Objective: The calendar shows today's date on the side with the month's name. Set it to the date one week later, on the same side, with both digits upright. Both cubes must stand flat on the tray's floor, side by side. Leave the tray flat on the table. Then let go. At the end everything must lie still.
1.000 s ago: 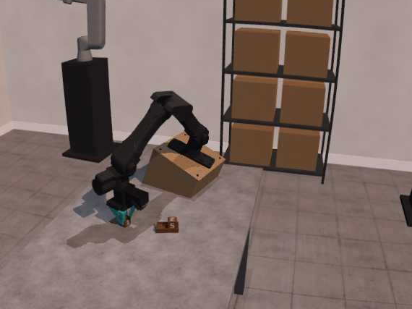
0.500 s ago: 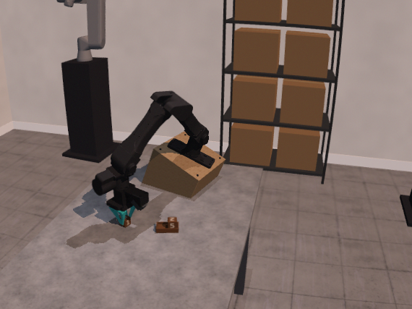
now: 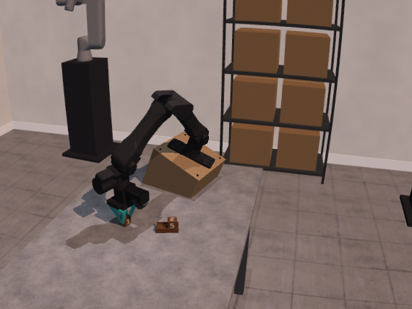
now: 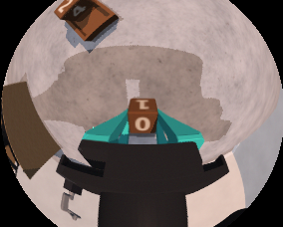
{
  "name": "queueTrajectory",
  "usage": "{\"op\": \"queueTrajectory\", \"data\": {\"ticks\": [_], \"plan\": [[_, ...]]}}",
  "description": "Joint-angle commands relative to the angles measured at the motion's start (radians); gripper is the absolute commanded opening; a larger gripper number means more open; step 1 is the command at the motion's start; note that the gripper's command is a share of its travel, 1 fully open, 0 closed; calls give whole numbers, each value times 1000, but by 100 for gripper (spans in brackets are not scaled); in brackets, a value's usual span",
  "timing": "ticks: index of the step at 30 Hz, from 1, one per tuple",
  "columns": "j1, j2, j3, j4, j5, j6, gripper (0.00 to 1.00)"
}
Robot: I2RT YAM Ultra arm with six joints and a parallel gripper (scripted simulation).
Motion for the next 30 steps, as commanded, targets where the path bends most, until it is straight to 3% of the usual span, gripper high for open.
{"op": "queueTrajectory", "data": {"ticks": [1,13,26,30], "plan": [[-24,-41,14,-50,-5,-13,27],[-92,-165,112,-298,1,-87,27],[-95,-169,118,-310,1,-89,27],[-87,-174,116,-309,1,-14,27]]}}
